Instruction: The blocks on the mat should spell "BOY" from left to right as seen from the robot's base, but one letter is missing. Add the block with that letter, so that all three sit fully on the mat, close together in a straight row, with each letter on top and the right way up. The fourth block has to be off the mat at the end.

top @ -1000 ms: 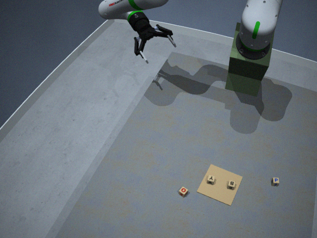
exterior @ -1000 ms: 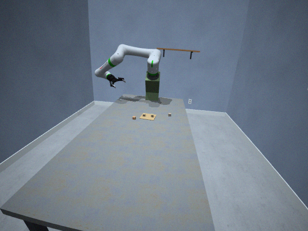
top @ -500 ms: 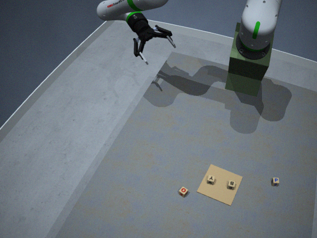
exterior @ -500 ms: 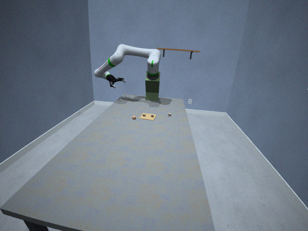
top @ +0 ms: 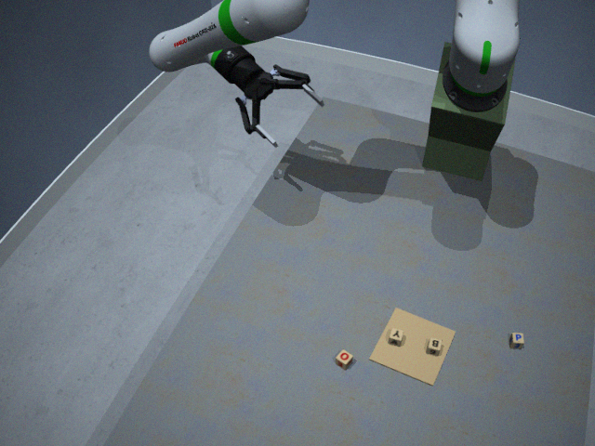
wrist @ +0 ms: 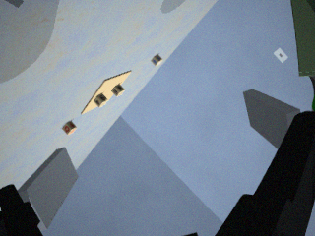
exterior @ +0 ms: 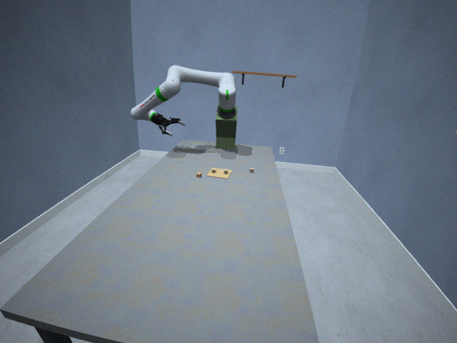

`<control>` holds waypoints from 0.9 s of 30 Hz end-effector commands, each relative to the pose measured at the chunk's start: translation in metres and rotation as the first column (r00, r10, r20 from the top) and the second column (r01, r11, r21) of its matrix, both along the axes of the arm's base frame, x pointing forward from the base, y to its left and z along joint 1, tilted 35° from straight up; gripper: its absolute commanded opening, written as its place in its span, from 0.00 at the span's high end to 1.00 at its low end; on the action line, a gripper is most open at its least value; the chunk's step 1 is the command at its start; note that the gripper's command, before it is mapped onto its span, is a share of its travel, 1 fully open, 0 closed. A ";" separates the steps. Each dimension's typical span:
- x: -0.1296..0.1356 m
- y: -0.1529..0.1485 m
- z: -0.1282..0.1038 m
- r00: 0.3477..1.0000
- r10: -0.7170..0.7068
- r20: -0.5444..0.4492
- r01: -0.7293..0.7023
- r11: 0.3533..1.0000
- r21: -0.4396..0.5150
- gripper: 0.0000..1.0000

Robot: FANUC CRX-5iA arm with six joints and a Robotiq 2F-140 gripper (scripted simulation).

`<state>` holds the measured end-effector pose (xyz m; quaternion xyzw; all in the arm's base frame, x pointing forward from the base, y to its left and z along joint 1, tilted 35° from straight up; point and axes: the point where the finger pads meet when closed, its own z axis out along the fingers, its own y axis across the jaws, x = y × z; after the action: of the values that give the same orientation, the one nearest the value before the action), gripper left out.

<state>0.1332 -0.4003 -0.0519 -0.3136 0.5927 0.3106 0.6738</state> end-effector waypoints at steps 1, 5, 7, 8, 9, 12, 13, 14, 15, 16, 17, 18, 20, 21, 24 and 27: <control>0.036 0.007 0.013 0.993 0.102 -0.050 -0.106 0.991 -0.077 0.00; 0.061 0.015 0.022 0.980 0.179 -0.083 -0.189 0.973 -0.135 0.00; 0.073 0.020 0.026 0.971 0.217 -0.100 -0.231 0.959 -0.164 0.00; 0.073 0.020 0.026 0.971 0.217 -0.100 -0.231 0.959 -0.164 0.00; 0.073 0.020 0.026 0.971 0.217 -0.100 -0.231 0.959 -0.164 0.00; 0.100 0.031 0.037 0.945 0.297 -0.137 -0.322 0.918 -0.229 0.00; 0.105 0.034 0.039 0.938 0.314 -0.145 -0.341 0.908 -0.242 0.00; 0.111 0.037 0.041 0.932 0.330 -0.152 -0.359 0.897 -0.256 0.00; 0.116 0.040 0.044 0.924 0.346 -0.160 -0.378 0.885 -0.270 0.00; 0.122 0.043 0.046 0.917 0.362 -0.168 -0.397 0.873 -0.284 0.00; 0.127 0.046 0.048 0.909 0.378 -0.176 -0.415 0.859 -0.298 0.00; 0.133 0.049 0.051 0.901 0.394 -0.184 -0.433 0.846 -0.312 0.00; 0.143 0.055 0.056 0.884 0.424 -0.199 -0.468 0.816 -0.339 0.00; 0.149 0.058 0.058 0.874 0.439 -0.207 -0.485 0.800 -0.353 0.00; 0.164 0.069 0.065 0.846 0.481 -0.230 -0.532 0.750 -0.393 0.00; 0.177 0.079 0.073 0.818 0.518 -0.251 -0.574 0.697 -0.431 0.00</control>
<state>0.2883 -0.3363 0.0097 -0.5750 0.5787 0.3577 0.4544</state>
